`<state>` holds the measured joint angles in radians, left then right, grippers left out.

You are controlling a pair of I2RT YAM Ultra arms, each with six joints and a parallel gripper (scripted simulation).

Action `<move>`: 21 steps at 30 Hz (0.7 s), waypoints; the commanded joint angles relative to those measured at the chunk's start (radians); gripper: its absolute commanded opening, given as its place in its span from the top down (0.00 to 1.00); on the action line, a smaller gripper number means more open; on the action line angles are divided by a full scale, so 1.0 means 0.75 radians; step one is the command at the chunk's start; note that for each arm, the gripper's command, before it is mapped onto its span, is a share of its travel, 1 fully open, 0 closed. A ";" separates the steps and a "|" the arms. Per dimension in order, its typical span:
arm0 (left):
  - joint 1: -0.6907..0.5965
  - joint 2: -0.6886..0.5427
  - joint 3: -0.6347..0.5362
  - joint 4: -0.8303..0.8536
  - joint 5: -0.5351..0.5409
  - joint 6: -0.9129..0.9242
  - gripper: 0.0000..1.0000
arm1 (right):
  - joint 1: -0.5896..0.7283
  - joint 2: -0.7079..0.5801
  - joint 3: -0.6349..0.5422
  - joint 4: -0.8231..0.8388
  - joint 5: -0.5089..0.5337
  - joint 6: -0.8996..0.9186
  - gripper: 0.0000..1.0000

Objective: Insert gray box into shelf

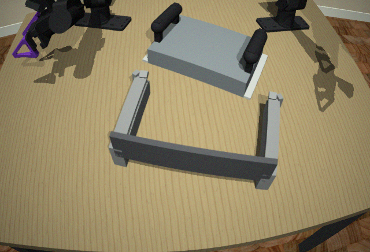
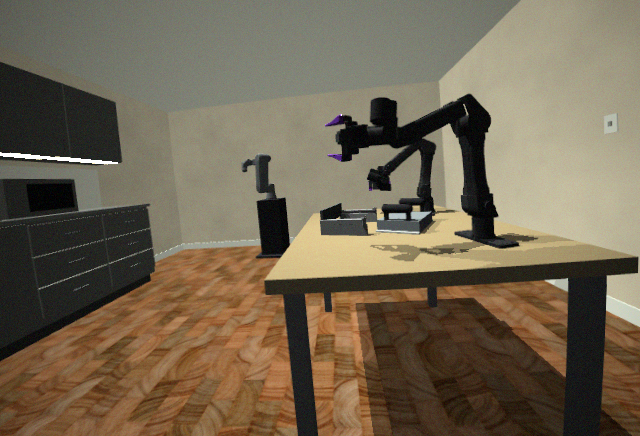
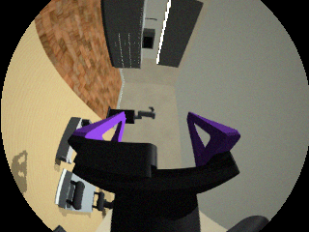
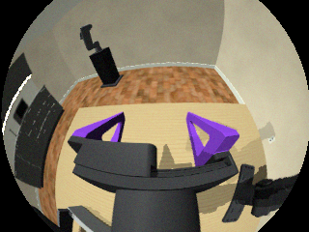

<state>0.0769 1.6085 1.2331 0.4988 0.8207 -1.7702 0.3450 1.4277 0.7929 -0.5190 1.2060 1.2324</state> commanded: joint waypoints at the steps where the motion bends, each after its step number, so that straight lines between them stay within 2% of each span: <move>1: -0.019 -0.052 0.010 -0.026 -0.014 0.027 0.00 | 0.024 -0.009 0.058 -0.016 0.015 0.007 0.00; 8: -0.058 -0.066 -0.024 -0.098 -0.061 0.121 0.00 | 0.068 -0.006 0.070 -0.067 -0.059 0.027 0.00; 12: -0.102 -0.086 0.018 -0.164 -0.108 0.202 0.00 | 0.118 -0.010 0.096 -0.116 -0.109 0.047 0.00; 16: -0.128 -0.082 -0.030 -0.214 -0.129 0.255 0.00 | 0.151 0.020 0.111 -0.146 -0.143 0.062 0.00; 18: -0.157 -0.098 0.017 -0.267 -0.163 0.307 0.00 | 0.181 0.000 0.131 -0.175 -0.171 0.075 0.00; 21: -0.209 -0.114 -0.043 -0.352 -0.206 0.407 0.00 | 0.246 0.019 0.161 -0.231 -0.237 0.098 0.00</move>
<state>-0.0463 1.5738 1.2148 0.3054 0.7090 -1.5669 0.4881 1.4414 0.8612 -0.6331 1.0691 1.2819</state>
